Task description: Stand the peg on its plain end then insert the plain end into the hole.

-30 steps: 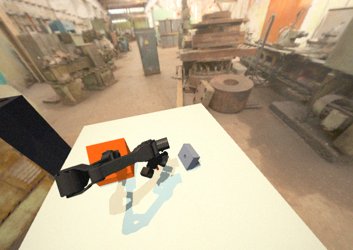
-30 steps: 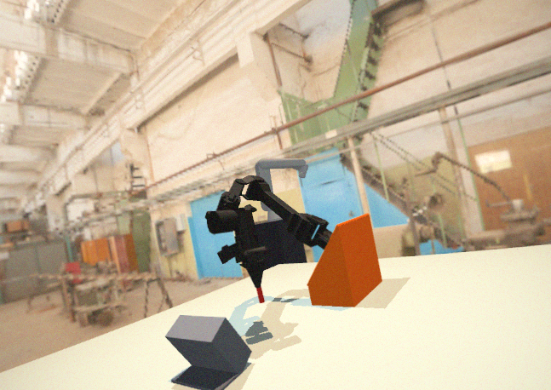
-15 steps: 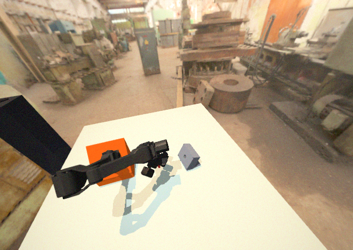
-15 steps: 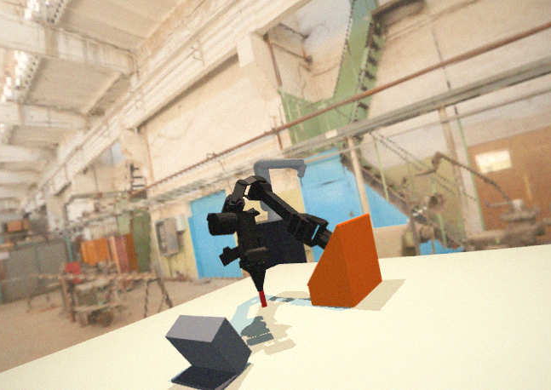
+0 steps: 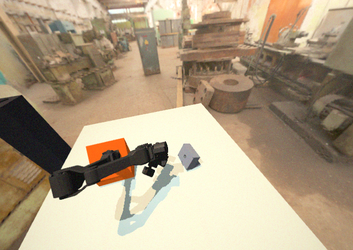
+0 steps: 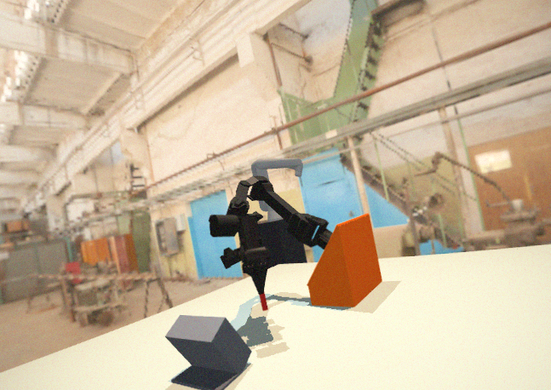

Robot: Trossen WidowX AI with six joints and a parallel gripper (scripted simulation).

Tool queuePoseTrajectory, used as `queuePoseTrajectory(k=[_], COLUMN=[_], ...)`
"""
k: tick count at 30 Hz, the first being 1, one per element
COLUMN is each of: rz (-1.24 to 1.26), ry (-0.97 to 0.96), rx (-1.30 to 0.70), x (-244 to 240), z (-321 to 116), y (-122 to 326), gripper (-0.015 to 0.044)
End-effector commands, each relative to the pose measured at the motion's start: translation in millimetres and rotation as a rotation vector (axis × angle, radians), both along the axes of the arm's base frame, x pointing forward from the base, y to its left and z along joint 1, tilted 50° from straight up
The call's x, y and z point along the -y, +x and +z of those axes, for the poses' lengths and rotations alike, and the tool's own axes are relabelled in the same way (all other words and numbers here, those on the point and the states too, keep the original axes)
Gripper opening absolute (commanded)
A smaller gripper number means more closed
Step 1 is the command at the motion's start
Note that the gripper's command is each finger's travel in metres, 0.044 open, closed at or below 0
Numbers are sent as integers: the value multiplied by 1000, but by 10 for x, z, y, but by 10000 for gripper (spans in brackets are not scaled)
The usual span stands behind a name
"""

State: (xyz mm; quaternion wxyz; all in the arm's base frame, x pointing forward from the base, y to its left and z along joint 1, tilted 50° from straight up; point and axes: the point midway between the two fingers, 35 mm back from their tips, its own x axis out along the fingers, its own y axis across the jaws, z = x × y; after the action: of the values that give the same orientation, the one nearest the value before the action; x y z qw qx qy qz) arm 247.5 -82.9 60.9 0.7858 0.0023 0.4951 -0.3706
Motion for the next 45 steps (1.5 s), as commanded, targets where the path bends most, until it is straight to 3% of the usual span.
queuePoseTrajectory(k=[1, 45], rz=[13, 153], ry=[17, 135], rx=[18, 292], x=[-4, -67], z=[-34, -120], y=[7, 232], gripper=[0, 0])
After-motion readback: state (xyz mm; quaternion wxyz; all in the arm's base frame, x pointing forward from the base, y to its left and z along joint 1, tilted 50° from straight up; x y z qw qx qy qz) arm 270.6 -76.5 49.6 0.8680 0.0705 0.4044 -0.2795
